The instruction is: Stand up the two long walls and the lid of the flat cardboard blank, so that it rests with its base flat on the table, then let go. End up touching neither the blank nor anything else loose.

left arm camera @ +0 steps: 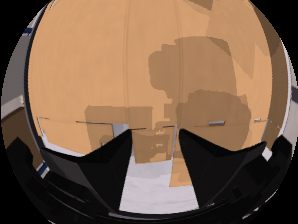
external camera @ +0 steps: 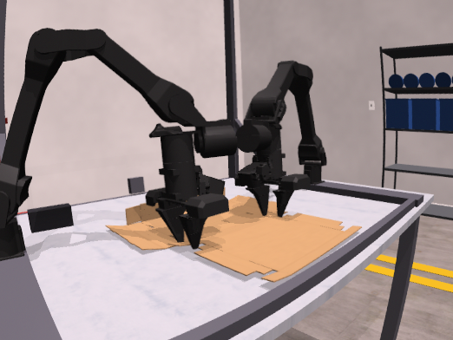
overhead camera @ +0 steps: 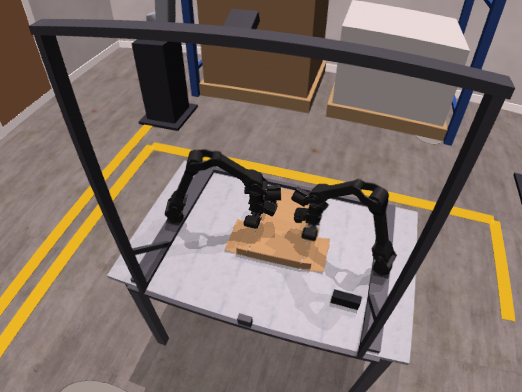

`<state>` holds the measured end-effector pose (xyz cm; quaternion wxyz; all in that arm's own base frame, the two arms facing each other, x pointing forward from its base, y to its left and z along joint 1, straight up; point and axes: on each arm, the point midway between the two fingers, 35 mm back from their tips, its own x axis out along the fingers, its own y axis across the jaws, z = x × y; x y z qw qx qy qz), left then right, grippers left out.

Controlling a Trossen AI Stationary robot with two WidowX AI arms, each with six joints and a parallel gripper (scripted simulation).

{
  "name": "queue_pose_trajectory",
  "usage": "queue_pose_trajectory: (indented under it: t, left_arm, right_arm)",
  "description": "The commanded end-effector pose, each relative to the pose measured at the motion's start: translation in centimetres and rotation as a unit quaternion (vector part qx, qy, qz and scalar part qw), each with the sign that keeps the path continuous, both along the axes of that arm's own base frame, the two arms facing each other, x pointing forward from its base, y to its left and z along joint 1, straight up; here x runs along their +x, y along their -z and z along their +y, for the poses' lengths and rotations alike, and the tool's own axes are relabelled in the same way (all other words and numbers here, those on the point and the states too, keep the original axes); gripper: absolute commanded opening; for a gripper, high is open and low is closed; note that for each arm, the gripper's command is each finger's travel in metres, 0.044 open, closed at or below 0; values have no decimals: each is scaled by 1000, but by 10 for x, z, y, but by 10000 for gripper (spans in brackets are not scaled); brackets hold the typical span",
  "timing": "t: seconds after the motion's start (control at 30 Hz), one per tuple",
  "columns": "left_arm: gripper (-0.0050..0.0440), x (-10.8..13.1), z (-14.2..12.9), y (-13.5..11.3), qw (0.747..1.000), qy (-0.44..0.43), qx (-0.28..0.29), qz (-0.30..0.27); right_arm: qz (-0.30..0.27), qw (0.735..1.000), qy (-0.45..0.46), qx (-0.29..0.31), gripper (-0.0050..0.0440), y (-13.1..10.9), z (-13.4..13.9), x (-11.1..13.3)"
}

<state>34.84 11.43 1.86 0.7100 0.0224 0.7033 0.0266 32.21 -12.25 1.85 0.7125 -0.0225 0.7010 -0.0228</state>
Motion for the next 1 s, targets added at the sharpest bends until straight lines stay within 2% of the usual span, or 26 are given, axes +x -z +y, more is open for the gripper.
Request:
queue_pose_trajectory:
  t: [0.0, 0.7, 0.97]
  left_arm:
    - [215, 3, -6, 2, 1000, 2, 13, -6]
    - [215, 3, -6, 3, 1000, 2, 13, -7]
    - [215, 3, -11, 4, 997, 1, 73, -5]
  right_arm:
    - [-7, 1000, -1, -15, 212, 2, 5, 3]
    - [-7, 1000, -1, -15, 212, 1, 5, 3]
    - [-9, 997, 0, -75, 212, 3, 10, 3]
